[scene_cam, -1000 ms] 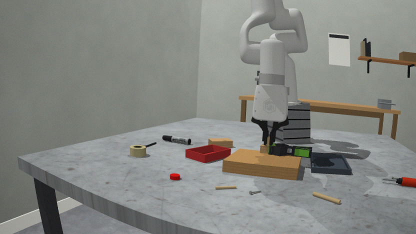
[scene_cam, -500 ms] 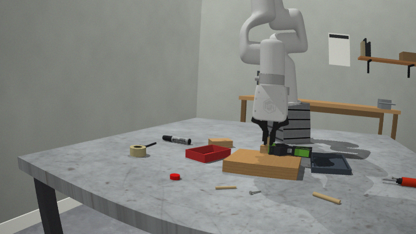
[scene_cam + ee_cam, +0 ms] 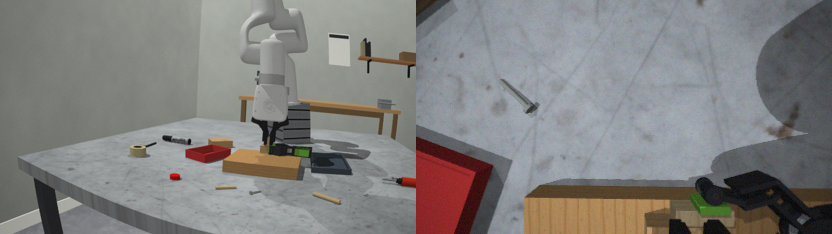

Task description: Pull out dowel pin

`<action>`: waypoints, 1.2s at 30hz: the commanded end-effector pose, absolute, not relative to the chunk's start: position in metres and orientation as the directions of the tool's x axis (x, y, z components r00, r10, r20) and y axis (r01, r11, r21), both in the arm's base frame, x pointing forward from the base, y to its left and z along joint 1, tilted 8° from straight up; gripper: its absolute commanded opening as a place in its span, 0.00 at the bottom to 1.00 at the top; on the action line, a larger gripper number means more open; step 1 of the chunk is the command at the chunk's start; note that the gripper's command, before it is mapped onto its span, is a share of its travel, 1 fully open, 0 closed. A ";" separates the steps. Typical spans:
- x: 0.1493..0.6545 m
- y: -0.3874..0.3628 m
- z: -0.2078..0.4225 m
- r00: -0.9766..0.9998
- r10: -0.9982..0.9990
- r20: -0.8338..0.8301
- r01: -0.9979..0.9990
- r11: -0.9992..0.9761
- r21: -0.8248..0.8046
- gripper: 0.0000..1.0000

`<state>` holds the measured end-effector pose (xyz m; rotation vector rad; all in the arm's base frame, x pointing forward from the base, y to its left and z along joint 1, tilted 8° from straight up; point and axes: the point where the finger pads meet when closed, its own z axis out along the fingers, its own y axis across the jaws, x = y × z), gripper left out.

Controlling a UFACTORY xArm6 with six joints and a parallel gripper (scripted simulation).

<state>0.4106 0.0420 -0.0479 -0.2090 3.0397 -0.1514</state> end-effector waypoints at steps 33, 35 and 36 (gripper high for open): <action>0.412 0.042 -0.047 -0.984 -0.159 -0.084 -0.150 0.983 -0.107 0.00; 0.412 0.042 -0.047 -0.983 -0.161 -0.084 -0.152 0.983 -0.107 0.00; 0.412 0.042 -0.047 -0.983 -0.163 -0.084 -0.153 0.982 -0.107 0.00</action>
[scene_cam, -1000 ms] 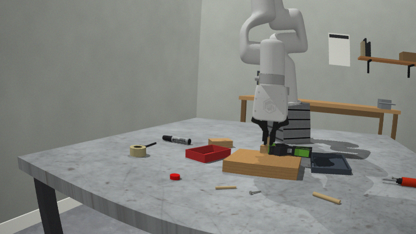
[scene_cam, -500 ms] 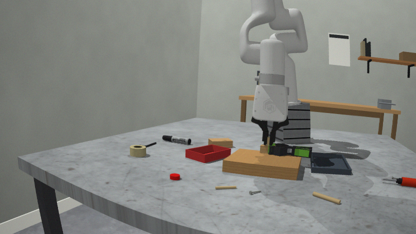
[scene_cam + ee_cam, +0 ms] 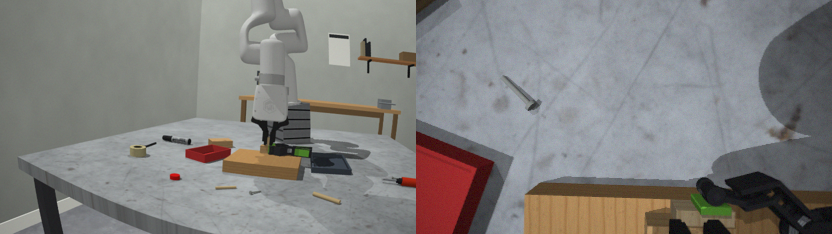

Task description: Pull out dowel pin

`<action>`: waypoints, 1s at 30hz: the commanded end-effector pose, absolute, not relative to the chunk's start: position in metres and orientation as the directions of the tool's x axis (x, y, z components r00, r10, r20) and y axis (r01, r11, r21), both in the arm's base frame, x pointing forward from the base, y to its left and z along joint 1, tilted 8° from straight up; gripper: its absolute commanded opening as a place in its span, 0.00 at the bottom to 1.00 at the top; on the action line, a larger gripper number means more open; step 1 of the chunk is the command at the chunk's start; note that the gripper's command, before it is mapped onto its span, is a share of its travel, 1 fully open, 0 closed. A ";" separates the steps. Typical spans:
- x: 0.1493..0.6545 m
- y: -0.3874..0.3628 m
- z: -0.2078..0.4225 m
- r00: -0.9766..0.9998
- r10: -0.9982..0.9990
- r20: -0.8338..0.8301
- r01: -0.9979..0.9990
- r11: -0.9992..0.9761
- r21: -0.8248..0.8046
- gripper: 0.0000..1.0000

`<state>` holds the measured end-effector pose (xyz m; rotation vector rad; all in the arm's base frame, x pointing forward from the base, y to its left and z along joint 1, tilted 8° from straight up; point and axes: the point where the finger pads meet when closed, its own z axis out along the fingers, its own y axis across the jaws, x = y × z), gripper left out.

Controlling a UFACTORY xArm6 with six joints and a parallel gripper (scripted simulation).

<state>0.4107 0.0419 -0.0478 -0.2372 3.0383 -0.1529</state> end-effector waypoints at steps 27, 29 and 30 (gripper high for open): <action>0.412 0.042 -0.047 -0.977 -0.196 -0.080 -0.187 0.976 -0.110 0.00; 0.412 0.042 -0.047 -0.977 -0.199 -0.079 -0.190 0.976 -0.110 0.00; 0.412 0.042 -0.047 -0.976 -0.201 -0.079 -0.192 0.975 -0.110 0.00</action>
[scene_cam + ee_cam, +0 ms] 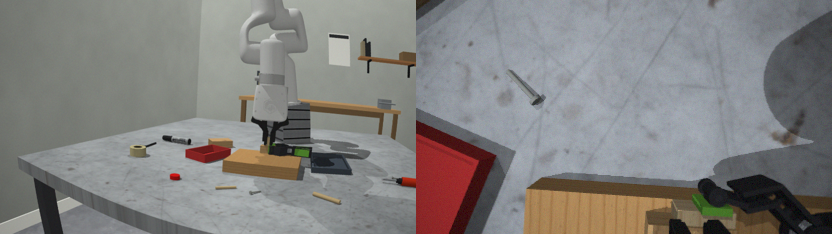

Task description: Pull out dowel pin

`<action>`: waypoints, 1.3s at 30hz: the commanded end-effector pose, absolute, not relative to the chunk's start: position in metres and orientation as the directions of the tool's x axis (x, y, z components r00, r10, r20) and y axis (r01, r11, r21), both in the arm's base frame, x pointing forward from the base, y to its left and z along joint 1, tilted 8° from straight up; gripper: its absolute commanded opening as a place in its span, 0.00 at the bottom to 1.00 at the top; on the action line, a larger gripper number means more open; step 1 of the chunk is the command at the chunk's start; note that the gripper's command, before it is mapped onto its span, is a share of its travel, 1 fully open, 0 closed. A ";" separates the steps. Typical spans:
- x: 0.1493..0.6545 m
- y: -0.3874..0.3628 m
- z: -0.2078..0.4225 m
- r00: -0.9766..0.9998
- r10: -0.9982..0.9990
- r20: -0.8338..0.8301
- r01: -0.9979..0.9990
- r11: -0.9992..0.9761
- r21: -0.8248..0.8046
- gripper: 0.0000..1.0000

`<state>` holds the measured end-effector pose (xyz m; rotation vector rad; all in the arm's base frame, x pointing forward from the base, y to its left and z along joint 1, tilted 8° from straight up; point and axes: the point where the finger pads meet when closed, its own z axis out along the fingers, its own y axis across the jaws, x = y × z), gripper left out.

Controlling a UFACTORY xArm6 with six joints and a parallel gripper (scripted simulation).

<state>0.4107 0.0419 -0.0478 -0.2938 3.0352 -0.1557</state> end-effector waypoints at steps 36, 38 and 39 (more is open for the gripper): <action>0.411 0.042 -0.047 -0.956 -0.285 -0.069 -0.275 0.954 -0.117 0.00; 0.411 0.042 -0.047 -0.954 -0.291 -0.069 -0.282 0.952 -0.117 0.00; 0.411 0.042 -0.047 -0.953 -0.294 -0.068 -0.285 0.951 -0.117 0.00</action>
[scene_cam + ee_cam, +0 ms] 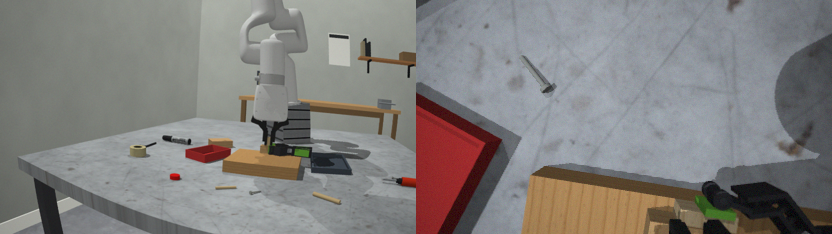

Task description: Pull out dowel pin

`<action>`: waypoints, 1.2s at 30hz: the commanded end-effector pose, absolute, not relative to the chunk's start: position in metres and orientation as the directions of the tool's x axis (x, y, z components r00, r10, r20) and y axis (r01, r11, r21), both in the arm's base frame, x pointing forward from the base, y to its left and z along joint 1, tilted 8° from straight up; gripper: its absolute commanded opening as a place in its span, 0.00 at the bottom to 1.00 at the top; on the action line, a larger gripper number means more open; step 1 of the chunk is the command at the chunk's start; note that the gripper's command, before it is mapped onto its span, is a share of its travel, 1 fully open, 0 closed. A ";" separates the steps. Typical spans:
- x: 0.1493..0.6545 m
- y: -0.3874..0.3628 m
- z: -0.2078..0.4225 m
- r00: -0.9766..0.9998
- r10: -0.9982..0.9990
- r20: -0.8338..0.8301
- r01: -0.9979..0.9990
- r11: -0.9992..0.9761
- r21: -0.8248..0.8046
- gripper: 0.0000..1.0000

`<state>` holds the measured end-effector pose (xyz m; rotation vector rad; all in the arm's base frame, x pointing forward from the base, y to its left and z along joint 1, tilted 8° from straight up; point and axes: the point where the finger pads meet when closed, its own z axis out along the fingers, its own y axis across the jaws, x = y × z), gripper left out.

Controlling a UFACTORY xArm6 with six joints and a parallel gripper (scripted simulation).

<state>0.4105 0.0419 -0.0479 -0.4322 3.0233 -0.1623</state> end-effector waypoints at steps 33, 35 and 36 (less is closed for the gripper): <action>0.411 0.042 -0.047 -0.910 -0.410 -0.053 -0.402 0.907 -0.125 0.00; 0.411 0.042 -0.047 -0.906 -0.420 -0.052 -0.411 0.903 -0.125 0.00; 0.411 0.042 -0.047 -0.904 -0.424 -0.051 -0.416 0.901 -0.126 0.00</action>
